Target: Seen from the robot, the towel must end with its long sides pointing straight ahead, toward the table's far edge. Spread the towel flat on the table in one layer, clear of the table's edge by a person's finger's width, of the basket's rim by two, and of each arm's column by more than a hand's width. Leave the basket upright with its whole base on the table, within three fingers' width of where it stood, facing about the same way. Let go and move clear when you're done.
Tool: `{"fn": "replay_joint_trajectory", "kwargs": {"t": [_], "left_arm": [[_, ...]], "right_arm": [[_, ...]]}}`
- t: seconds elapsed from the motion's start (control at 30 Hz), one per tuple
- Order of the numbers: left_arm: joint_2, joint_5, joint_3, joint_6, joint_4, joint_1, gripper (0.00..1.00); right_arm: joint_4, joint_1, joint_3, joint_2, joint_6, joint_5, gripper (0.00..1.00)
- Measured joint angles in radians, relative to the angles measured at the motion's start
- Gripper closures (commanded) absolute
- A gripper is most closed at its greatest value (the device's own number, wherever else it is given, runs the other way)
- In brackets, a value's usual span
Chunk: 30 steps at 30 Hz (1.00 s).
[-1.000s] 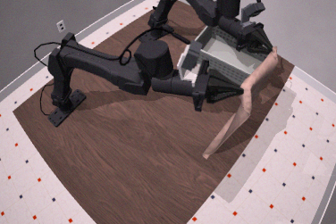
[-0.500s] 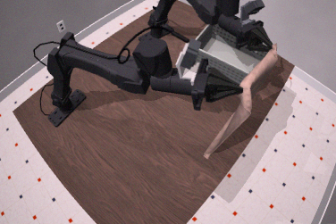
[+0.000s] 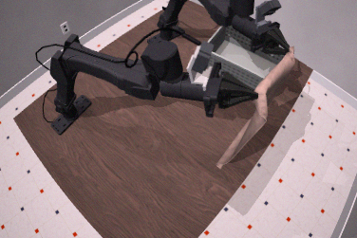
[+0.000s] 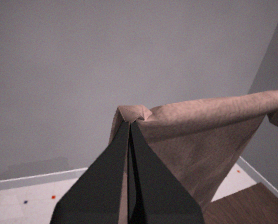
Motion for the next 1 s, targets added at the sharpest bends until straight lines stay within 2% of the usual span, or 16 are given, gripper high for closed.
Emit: {"fn": "replay_joint_trajectory", "kwargs": {"t": [0.77,0.9,1.0], "left_arm": [[0.000,0.000,0.000,0.000,0.000,0.000,1.00],[-0.025,0.000,-0.025,0.000,-0.066,0.001,1.00],[-0.063,-0.003,-0.016,0.000,-0.206,0.010,1.00]], "right_arm": [[0.000,0.000,0.000,0.000,0.000,0.000,1.00],[-0.058,0.014,-0.021,-0.023,0.000,0.003,1.00],[-0.149,0.036,-0.017,-0.052,0.000,0.005,1.00]]}}
